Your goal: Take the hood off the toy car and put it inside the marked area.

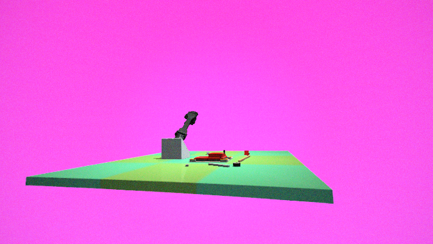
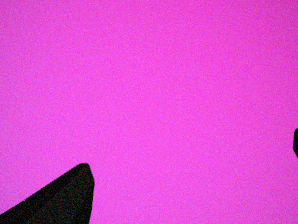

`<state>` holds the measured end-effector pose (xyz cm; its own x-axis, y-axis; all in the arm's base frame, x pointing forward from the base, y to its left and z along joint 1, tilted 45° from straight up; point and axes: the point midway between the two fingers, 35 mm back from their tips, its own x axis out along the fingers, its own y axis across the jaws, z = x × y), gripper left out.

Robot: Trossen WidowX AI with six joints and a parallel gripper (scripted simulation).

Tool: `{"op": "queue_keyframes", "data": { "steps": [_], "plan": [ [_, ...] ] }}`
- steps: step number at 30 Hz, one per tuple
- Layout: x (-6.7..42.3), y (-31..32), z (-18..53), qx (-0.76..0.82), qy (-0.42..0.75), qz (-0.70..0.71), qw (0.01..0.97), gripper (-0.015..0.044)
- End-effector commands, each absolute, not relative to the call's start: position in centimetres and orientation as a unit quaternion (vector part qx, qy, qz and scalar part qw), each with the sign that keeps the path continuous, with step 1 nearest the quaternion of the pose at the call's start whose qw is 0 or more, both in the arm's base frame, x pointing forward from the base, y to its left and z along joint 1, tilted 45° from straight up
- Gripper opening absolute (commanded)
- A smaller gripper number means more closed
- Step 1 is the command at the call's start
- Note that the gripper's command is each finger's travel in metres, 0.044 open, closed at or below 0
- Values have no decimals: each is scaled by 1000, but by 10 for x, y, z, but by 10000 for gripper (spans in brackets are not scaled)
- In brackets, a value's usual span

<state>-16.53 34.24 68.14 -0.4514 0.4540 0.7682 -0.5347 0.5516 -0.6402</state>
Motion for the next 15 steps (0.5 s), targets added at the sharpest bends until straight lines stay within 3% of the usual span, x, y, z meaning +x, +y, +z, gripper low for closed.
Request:
{"op": "queue_keyframes", "data": {
  "steps": [1, 15],
  "plan": [
    [-144, 374, 664, -18, -695, 483, 532, 440],
    [-39, 448, 608, -162, -626, 496, 579, 440]
  ]
}}
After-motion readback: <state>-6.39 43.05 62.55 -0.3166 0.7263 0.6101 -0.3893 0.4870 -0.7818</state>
